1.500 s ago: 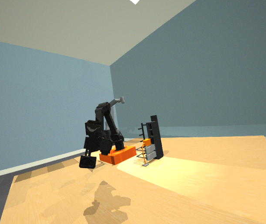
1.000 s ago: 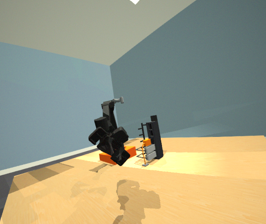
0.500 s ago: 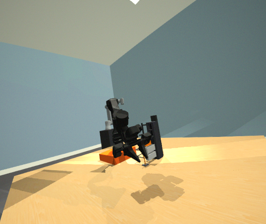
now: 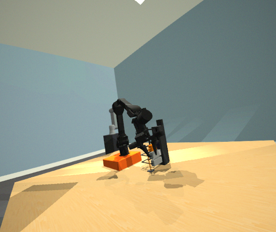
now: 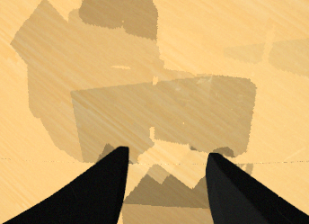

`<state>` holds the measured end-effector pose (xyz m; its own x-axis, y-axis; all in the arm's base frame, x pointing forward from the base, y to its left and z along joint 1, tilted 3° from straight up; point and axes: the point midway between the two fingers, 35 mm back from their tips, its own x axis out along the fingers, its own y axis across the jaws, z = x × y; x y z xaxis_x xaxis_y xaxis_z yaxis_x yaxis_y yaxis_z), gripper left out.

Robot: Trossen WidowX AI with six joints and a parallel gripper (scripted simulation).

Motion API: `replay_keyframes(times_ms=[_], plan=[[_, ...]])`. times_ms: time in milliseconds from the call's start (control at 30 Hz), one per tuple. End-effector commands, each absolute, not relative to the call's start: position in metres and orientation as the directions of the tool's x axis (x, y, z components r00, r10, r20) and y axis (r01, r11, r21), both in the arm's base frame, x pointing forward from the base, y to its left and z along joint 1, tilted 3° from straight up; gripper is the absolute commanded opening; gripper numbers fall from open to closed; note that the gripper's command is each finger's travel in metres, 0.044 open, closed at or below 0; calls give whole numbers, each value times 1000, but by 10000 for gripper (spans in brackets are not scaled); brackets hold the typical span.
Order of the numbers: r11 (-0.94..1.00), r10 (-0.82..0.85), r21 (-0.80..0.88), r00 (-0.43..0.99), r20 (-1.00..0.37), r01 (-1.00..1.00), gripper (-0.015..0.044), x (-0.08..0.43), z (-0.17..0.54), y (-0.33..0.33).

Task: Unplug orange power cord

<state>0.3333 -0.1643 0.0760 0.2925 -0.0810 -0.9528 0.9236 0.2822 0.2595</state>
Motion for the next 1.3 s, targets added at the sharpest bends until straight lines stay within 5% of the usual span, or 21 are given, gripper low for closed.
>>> replay_keyframes(times_ms=[0, 1267], plan=[[-124, -39, 41, 36, -999, 991, 160, 288, 102, -110], [-211, -32, -19, -26, -999, 977, 160, 283, 107, -64]])
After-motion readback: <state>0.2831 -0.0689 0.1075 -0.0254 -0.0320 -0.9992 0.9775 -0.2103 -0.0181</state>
